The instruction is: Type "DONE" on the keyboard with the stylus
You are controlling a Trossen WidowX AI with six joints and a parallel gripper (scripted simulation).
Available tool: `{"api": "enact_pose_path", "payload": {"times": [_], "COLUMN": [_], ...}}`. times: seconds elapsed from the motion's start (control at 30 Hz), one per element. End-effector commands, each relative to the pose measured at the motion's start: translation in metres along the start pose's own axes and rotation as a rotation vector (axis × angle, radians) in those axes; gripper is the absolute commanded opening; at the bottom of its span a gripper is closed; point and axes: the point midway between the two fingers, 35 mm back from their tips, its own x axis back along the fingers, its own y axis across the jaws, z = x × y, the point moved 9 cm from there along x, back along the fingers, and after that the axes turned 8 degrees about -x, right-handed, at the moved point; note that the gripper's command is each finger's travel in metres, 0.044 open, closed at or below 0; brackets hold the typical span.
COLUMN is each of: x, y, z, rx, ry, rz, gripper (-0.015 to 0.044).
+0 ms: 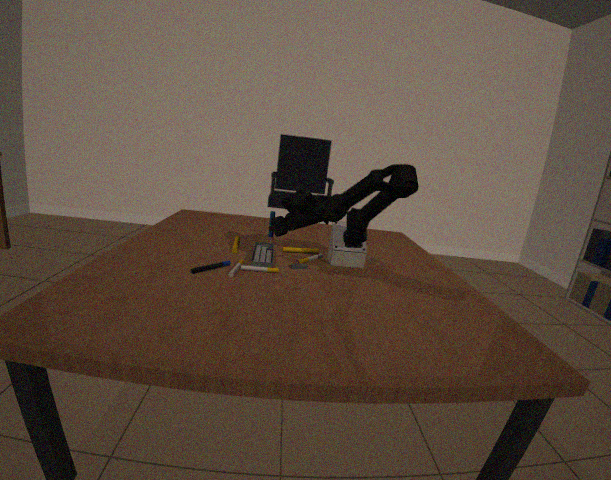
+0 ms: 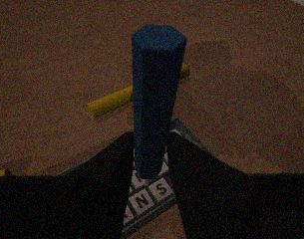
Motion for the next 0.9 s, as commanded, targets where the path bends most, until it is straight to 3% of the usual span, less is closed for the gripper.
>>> {"api": "enact_pose_path", "payload": {"times": [0.0, 0.1, 0.53, 0.87], "x": [0.000, -0.001, -0.012, -0.019], "y": [0.000, 0.002, 0.051, 0.049], "z": [0.000, 0.000, -0.006, 0.012], "rx": [-0.002, -0.002, -0.008, -0.009], "ry": [-0.002, -0.002, 0.006, 0.006], "rz": [0.000, -0.001, -0.021, -0.022], "gripper": [0.0051, 0.0000, 0.0000, 0.0000]}}
